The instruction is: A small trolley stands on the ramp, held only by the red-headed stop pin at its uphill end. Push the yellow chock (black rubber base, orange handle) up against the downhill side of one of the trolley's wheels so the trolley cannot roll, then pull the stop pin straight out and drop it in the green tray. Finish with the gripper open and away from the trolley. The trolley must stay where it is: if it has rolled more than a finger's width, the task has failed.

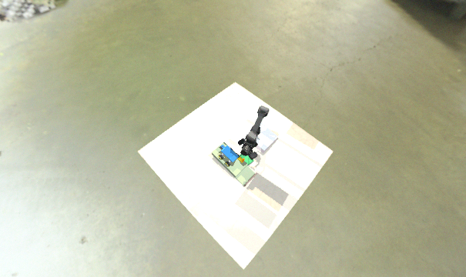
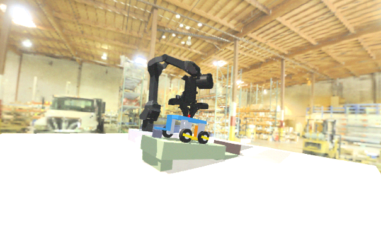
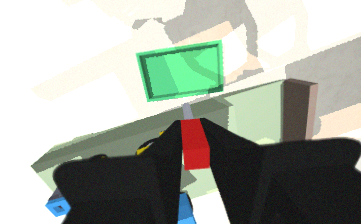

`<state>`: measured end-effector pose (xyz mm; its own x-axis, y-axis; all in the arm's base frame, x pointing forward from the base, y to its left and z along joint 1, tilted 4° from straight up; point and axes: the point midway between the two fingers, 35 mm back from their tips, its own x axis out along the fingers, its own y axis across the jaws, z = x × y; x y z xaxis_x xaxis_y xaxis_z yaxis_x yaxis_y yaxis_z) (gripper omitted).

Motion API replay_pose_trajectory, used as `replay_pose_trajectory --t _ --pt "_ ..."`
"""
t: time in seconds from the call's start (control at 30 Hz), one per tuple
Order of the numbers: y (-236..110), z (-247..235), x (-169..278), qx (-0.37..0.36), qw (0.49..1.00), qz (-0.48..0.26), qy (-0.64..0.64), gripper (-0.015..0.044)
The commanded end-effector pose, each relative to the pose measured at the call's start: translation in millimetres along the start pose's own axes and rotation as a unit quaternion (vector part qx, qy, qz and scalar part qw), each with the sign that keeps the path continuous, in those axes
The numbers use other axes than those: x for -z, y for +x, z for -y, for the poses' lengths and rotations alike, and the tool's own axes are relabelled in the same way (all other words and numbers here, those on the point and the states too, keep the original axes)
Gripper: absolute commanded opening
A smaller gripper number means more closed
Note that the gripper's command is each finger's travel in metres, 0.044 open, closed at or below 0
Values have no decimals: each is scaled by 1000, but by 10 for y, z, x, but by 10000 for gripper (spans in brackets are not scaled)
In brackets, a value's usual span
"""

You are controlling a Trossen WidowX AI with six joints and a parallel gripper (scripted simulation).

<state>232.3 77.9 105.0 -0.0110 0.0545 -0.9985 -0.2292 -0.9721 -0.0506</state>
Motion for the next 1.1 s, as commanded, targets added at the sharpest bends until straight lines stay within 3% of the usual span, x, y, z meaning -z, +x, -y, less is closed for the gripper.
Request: replay_pose_trajectory --t 0.0,0.6,1.07 --pt "-24 7 0 10 1000 -3 -28 0" --pt "184 -31 -230 13 999 -1 -31 0" --pt "569 107 -239 97 995 3 -31 0"
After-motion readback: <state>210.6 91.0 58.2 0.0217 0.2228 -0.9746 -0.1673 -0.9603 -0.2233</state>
